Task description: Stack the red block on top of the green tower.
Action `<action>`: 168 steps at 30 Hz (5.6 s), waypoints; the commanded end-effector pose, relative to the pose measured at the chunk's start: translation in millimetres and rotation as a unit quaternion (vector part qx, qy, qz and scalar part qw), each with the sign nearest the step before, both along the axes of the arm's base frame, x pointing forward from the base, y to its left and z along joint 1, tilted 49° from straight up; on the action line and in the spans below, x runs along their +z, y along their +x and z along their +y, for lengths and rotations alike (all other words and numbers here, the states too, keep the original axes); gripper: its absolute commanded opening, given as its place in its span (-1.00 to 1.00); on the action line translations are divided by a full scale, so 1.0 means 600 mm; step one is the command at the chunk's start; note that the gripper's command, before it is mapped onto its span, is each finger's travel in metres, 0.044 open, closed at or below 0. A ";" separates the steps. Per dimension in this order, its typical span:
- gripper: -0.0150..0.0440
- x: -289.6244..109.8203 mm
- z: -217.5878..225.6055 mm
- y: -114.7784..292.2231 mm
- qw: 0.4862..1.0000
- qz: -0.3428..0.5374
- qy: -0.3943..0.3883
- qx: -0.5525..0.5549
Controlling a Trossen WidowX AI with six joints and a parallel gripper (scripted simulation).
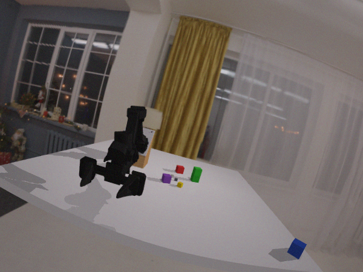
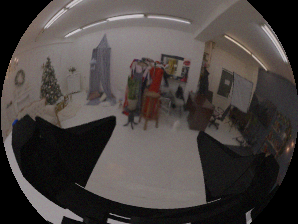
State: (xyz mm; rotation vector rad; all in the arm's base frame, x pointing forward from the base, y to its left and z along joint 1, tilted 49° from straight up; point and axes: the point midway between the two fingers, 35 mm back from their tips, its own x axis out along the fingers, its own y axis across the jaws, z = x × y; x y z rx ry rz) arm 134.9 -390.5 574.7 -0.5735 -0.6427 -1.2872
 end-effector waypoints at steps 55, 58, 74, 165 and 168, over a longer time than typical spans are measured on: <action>1.00 -0.833 0.720 0.536 0.600 0.514 0.551 0.270; 1.00 -0.858 0.761 0.507 0.584 0.551 0.539 0.252; 1.00 -0.993 0.870 0.342 0.503 0.745 0.424 0.110; 0.73 -1.159 0.738 0.241 0.449 0.852 0.267 -0.035; 0.47 -1.159 0.738 0.241 0.449 0.852 0.267 -0.035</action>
